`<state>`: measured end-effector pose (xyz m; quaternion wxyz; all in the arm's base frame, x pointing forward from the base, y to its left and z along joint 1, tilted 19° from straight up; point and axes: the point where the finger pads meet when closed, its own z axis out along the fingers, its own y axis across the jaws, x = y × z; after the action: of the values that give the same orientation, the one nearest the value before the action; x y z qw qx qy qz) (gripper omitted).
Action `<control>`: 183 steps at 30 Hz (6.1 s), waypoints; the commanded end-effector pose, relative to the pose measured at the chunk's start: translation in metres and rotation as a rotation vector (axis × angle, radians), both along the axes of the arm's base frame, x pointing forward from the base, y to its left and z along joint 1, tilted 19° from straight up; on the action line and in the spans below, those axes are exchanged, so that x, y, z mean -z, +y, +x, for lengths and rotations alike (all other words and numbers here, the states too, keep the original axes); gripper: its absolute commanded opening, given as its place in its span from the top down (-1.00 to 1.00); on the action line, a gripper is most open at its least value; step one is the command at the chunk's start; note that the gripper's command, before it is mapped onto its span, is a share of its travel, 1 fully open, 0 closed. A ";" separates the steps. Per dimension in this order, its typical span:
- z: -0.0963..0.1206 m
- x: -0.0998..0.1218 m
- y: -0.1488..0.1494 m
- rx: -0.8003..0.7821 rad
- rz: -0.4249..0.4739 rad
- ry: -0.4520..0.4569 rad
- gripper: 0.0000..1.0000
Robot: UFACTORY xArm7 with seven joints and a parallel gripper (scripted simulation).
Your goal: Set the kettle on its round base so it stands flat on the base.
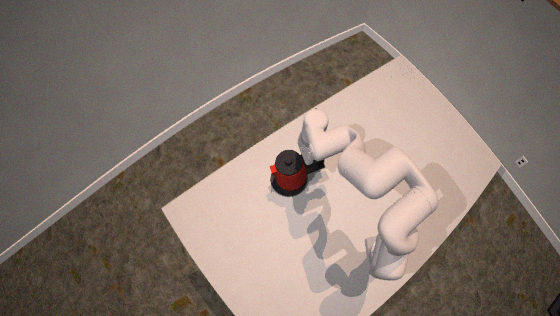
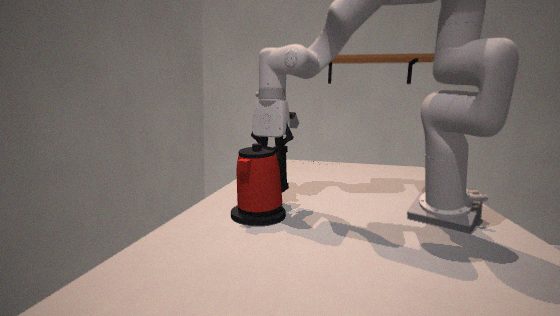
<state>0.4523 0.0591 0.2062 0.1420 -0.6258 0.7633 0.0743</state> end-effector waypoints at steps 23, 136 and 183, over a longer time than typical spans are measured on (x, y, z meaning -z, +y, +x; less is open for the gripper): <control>0.002 0.001 0.000 0.002 0.001 -0.004 1.00; -0.018 -0.147 -0.045 0.002 0.001 -0.004 -0.63; -0.019 -0.152 -0.047 0.002 0.001 -0.004 -0.63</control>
<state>0.4327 0.0130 0.3562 0.1422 -0.6257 0.7634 0.0742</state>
